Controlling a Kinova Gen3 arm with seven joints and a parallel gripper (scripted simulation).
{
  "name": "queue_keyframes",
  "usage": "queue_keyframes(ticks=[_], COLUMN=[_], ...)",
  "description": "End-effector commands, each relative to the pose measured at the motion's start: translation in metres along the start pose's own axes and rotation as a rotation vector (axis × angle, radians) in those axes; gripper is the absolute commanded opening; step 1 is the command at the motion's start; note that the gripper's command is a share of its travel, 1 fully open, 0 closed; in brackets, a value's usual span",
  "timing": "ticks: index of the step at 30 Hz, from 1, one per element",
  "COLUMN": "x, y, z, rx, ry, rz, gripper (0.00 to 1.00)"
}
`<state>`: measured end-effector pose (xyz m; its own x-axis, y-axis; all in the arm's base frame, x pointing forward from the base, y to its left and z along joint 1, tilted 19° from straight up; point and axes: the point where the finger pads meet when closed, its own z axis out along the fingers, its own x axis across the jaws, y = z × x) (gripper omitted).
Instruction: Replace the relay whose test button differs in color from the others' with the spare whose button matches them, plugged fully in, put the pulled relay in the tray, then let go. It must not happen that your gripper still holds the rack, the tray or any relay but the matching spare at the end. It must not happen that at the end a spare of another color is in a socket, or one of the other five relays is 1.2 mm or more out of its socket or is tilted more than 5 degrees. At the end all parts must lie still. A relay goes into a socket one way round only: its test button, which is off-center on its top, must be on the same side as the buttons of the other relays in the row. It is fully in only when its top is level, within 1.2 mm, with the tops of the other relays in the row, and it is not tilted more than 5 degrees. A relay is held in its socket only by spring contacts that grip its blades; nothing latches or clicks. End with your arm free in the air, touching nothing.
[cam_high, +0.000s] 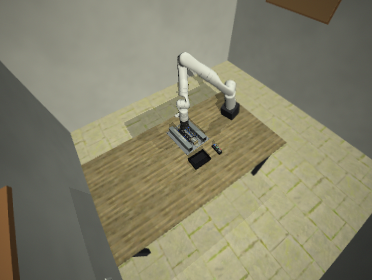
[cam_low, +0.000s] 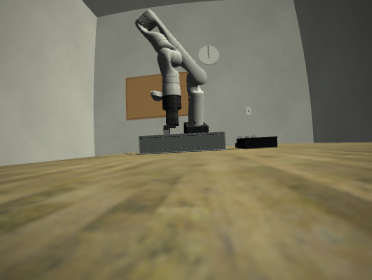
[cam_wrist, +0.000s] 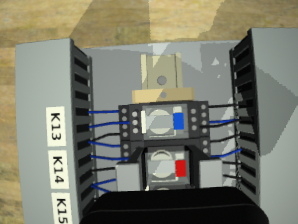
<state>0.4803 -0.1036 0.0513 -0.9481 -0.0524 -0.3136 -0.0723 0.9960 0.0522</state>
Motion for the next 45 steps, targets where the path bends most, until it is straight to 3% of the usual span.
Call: queue_keyframes(ticks=[1, 45], x=[-0.0005, -0.0005], y=[-0.0002, -0.0002], z=[-0.0005, -0.0045], rx=[0.001, 0.001], ry=[-0.001, -0.001], rz=[0.0, 0.0], gripper=[0.0, 0.0])
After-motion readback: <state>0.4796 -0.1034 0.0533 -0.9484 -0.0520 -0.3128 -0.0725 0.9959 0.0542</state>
